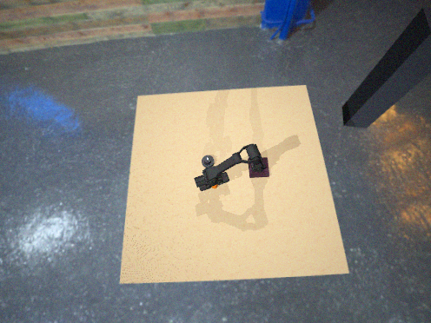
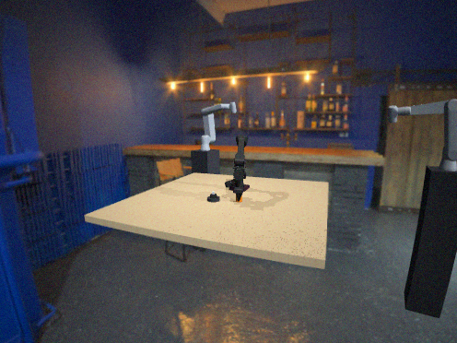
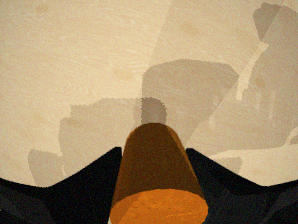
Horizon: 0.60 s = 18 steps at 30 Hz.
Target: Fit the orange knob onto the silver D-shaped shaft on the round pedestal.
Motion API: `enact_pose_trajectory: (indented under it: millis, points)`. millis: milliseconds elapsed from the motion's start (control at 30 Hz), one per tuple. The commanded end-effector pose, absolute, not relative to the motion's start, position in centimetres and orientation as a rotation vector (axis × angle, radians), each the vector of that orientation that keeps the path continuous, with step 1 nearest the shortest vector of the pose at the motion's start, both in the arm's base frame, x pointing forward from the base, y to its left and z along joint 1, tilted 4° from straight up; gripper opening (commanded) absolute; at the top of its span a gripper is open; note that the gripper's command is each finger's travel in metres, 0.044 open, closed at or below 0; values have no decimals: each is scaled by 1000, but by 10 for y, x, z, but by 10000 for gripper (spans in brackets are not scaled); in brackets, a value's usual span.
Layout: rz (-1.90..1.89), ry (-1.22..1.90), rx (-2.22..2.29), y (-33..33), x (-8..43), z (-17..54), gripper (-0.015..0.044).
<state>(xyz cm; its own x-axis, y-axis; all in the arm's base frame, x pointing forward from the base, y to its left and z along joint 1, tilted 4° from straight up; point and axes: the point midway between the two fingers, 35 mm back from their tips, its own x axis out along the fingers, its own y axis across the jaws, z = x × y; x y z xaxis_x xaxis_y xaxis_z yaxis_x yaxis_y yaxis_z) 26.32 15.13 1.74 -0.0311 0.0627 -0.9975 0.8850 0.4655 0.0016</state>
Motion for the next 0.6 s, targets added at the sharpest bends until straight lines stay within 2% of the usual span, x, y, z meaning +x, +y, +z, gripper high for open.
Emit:
enact_pose_trajectory:
  millis: [0,433,567]
  points:
    - [-822,1460,883,151,263,18,240]
    - [-822,1460,883,151,263,18,240]
    - [-819,1461,886,150,267,58,345]
